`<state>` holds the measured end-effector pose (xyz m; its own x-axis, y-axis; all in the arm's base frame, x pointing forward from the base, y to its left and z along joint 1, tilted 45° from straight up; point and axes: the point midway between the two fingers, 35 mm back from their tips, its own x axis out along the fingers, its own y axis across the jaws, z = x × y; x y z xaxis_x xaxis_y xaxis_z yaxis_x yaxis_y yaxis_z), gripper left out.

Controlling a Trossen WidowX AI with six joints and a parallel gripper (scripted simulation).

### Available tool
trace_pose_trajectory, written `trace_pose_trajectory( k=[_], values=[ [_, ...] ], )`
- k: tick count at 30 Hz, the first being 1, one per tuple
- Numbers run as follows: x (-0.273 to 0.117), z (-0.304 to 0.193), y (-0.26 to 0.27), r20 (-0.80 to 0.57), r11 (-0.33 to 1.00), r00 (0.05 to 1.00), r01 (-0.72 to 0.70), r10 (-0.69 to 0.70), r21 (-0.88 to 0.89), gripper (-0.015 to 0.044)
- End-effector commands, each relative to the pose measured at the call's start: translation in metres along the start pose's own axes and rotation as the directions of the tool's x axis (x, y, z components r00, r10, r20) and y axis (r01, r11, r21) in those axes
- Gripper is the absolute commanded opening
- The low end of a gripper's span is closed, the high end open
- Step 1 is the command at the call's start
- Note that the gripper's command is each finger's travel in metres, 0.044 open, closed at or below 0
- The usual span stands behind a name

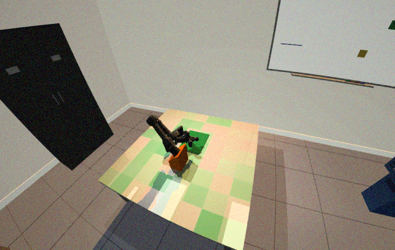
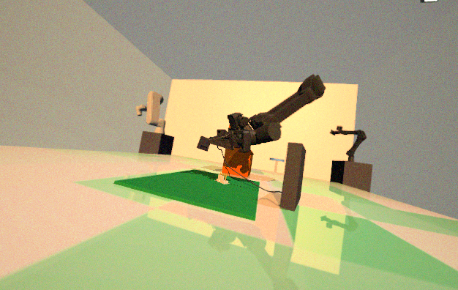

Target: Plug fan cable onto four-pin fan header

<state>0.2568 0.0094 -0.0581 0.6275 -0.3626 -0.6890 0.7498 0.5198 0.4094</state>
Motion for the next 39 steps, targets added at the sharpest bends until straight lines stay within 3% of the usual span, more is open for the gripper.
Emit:
trace_pose_trajectory(
  k=[1, 10, 25, 39],
  values=[
    [-0.005, 0.003, 0.000, 0.030, 0.999, 0.999, -0.021, 0.020, 0.028, 0.0000],
    [-0.015, 0.008, 0.003, 0.089, 0.993, 0.994, -0.078, 0.070, 0.088, 0.0000],
    [-0.010, 0.018, 0.002, -0.074, 0.993, 0.994, -0.076, 0.083, 0.094, 0.0000],
    [-0.011, 0.021, 0.002, -0.042, 0.993, 0.996, -0.073, 0.077, 0.097, 0.0000]
  ],
)
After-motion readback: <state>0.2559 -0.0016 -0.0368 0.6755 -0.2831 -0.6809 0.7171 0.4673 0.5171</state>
